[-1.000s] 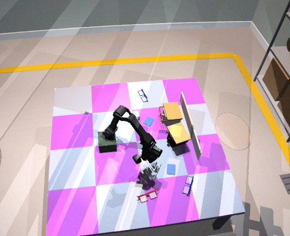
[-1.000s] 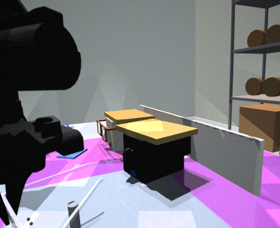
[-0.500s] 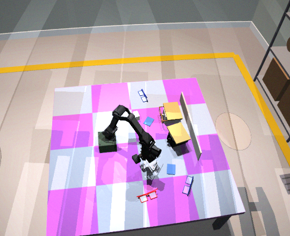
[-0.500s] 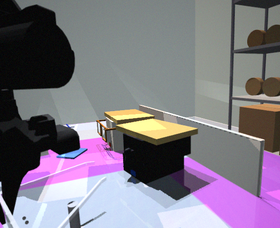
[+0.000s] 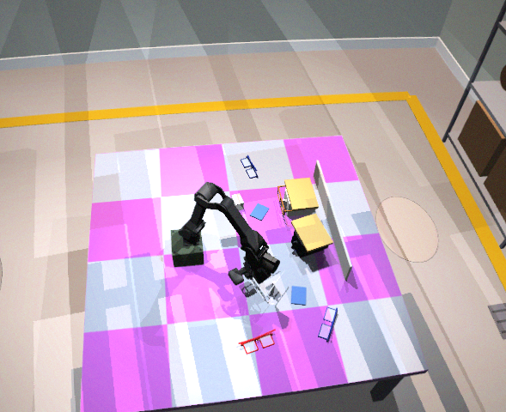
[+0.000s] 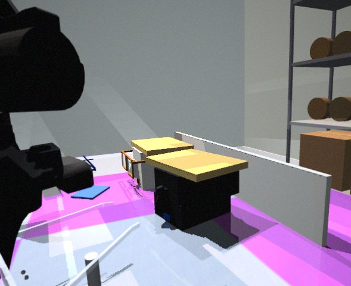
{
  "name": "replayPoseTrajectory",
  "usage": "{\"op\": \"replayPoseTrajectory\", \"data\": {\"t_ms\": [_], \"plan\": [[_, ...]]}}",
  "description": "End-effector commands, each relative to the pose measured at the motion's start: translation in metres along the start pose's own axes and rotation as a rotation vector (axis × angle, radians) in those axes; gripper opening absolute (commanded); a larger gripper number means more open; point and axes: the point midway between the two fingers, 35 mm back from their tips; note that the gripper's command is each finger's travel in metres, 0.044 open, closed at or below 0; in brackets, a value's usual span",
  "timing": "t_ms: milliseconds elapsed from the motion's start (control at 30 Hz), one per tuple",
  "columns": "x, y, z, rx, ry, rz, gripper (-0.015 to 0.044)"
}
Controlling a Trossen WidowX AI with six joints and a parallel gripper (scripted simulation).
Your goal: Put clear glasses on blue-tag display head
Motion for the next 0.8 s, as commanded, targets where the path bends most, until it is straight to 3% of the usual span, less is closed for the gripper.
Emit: {"op": "replayPoseTrajectory", "data": {"t_ms": [0,767], "plan": [[-0.004,-0.002,-0.001,-0.004,0.005,0.005,0.0000],[-0.016,-0.006,-0.001,-0.005,0.006,0.005,0.0000]]}}
Point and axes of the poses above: the point midway between the two fingers, 35 mm back from their tips, its own z axis back along the fingers, its own y axis across the jaws, x = y × z, and after that the axes turned 4 degrees about z, right-handed
